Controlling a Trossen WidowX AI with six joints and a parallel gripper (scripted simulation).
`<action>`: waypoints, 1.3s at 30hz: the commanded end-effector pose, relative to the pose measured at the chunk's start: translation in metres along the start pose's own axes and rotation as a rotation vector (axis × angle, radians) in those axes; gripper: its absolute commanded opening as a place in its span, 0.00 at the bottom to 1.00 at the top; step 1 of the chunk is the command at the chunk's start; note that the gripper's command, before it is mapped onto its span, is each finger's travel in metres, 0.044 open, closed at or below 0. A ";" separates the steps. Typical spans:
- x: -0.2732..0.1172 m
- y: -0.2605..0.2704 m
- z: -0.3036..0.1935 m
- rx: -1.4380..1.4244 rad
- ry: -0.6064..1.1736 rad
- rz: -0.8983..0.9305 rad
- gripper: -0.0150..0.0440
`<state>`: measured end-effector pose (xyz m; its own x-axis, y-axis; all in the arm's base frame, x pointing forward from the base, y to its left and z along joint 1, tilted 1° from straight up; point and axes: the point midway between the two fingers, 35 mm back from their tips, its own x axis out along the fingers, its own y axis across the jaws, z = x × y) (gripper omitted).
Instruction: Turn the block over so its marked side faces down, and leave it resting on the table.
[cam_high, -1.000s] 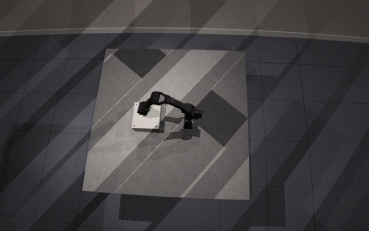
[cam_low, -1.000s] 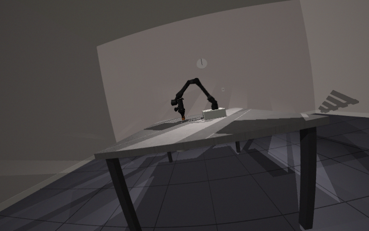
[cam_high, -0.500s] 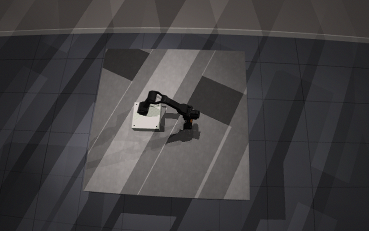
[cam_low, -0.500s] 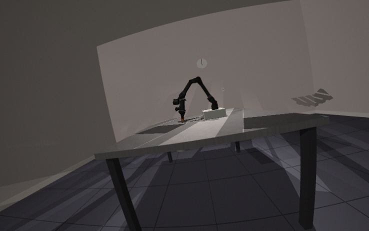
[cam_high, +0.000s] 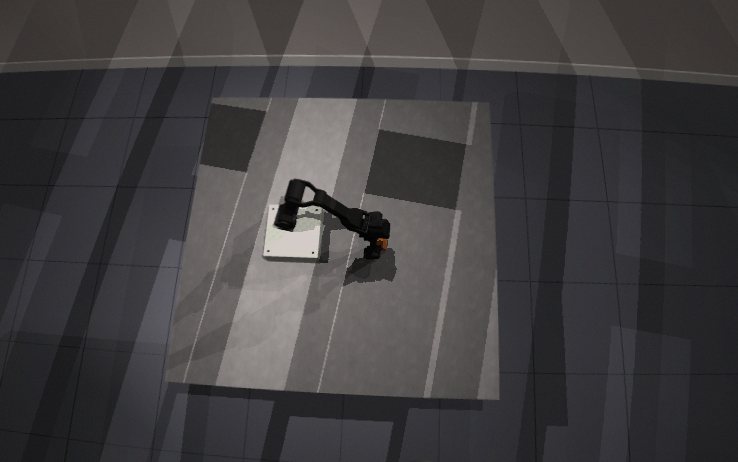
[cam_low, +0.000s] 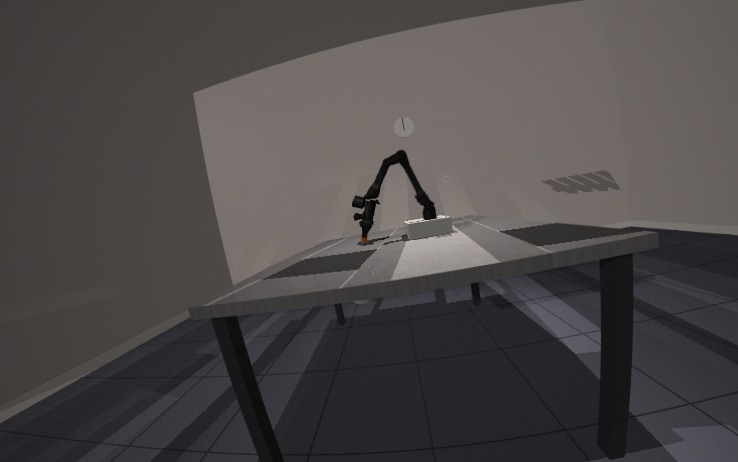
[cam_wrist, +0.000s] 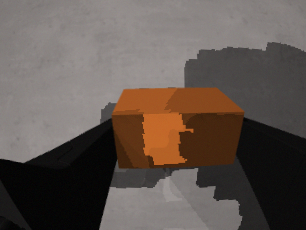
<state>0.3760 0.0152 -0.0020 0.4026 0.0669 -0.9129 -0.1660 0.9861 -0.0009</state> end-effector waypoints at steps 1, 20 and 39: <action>-0.002 0.001 -0.003 -0.007 -0.060 0.003 0.25; 0.014 0.003 0.000 -0.037 -0.287 0.007 0.25; 0.037 0.000 -0.009 -0.017 -0.538 0.005 0.25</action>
<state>0.3910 0.0174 -0.0299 0.7993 0.1438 -0.5835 -0.1888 0.9819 -0.0166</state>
